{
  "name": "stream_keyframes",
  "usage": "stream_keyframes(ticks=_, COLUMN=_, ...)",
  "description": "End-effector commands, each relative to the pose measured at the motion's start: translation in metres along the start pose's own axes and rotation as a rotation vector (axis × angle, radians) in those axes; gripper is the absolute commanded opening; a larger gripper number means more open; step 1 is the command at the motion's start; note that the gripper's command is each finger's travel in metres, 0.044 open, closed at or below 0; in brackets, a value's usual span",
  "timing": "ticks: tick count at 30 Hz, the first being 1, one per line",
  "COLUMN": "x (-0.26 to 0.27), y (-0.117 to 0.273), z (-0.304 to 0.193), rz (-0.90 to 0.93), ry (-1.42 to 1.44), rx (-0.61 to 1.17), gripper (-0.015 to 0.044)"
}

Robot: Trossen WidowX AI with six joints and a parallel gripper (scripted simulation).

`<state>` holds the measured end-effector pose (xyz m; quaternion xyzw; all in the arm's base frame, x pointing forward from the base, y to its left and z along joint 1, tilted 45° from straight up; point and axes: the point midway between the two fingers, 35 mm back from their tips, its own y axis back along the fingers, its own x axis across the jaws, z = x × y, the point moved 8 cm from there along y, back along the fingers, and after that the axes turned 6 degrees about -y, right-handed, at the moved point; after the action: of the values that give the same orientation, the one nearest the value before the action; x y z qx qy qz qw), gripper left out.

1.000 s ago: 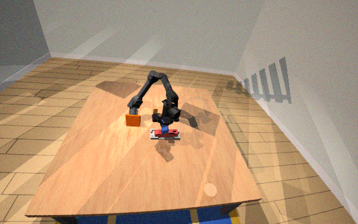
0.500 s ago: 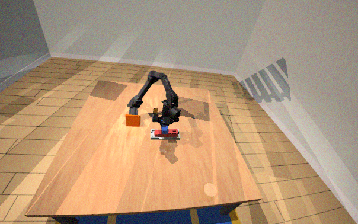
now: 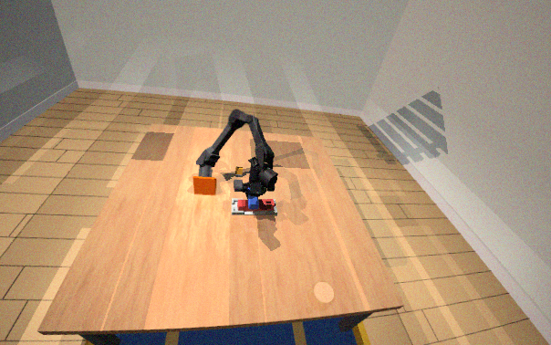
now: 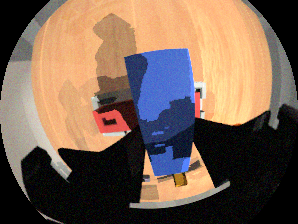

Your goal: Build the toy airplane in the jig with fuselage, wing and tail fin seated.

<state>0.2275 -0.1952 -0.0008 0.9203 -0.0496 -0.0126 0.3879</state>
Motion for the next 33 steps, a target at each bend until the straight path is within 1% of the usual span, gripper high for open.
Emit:
stream_keyframes(ticks=1, x=-0.001, y=-0.007, z=0.0, rz=0.006, ry=-0.005, rx=0.003, gripper=0.0195)
stream_keyframes(ticks=8, x=-0.001, y=-0.018, z=0.0, rz=0.006, ry=-0.005, rx=0.004, gripper=0.0195)
stream_keyframes(ticks=13, x=-0.001, y=-0.019, z=0.0, rz=0.006, ry=-0.005, rx=0.004, gripper=0.0195)
stream_keyframes(ticks=18, x=-0.001, y=-0.017, z=-0.001, rz=0.002, ry=0.0, rx=0.003, gripper=0.0161)
stream_keyframes(ticks=23, x=-0.001, y=-0.017, z=-0.001, rz=0.002, ry=0.0, rx=0.003, gripper=0.003)
stream_keyframes(ticks=33, x=-0.001, y=-0.017, z=-0.001, rz=0.002, ry=0.0, rx=0.003, gripper=0.0293)
